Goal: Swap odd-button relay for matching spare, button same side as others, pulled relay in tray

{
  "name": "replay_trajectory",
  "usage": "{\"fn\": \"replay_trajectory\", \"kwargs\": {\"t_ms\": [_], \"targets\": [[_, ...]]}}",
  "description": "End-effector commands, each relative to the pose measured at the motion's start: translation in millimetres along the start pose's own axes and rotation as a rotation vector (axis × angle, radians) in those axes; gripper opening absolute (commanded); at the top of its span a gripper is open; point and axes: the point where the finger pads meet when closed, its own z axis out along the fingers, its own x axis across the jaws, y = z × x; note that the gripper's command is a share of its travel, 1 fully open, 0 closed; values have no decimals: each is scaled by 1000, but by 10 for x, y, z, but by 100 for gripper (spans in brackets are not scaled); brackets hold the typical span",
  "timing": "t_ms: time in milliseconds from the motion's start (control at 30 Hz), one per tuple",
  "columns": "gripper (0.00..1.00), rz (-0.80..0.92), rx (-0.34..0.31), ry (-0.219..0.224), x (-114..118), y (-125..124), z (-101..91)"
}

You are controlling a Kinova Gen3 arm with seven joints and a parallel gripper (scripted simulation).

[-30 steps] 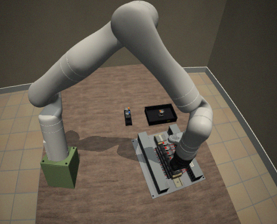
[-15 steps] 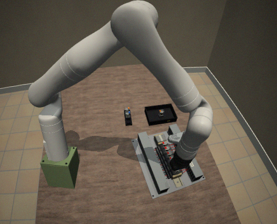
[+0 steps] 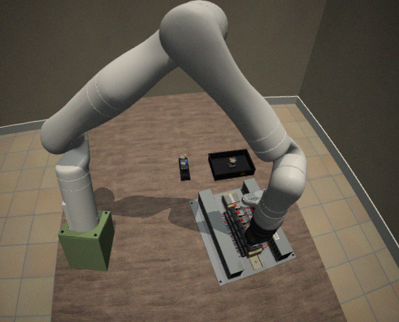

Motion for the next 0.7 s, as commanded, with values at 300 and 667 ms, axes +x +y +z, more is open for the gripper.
{"fn": "replay_trajectory", "kwargs": {"t_ms": [300,667], "targets": [[0,1,0,3,6,-6,-19],[0,0,-1,2,5,2,-14]]}}
